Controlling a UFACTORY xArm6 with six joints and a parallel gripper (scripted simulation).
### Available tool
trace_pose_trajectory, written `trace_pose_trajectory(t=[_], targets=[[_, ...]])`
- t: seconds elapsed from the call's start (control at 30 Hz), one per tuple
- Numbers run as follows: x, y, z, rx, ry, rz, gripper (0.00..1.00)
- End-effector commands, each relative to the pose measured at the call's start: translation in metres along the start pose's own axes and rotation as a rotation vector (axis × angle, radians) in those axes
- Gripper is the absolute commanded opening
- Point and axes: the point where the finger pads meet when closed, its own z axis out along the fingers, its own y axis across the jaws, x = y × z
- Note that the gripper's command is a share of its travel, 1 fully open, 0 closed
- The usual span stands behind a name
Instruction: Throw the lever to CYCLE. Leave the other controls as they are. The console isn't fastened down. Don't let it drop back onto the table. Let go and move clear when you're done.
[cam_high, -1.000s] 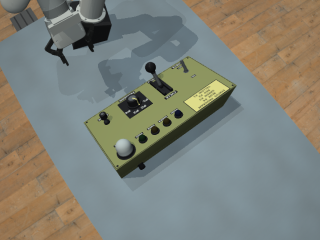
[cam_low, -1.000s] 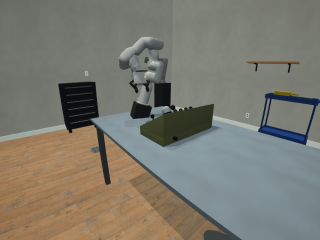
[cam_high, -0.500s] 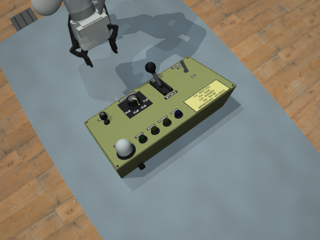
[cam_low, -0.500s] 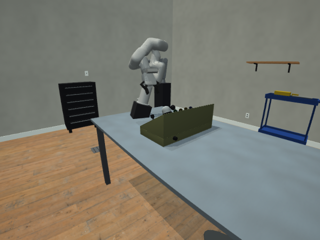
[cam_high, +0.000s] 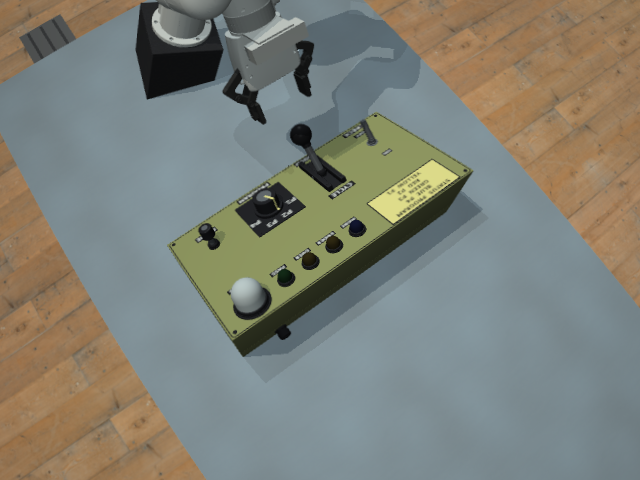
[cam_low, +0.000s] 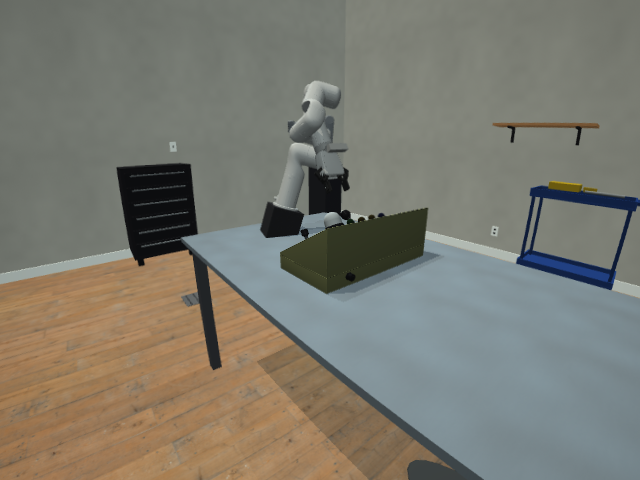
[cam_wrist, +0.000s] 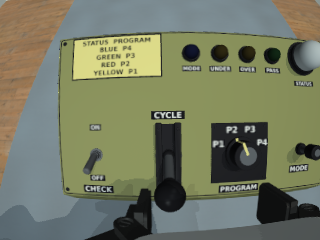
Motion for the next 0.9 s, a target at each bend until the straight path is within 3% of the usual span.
trace_pose_trajectory(t=[0.0, 0.27, 0.3, 0.87], targets=[[0.0055, -0.025, 0.0085, -0.009, 0.001, -0.002, 1.0], [0.0055, -0.025, 0.0085, -0.009, 0.001, -0.002, 1.0], [0.0055, -0.025, 0.0085, -0.009, 0.001, -0.002, 0.76], [0.0055, -0.025, 0.0085, -0.009, 0.001, -0.002, 0.76]])
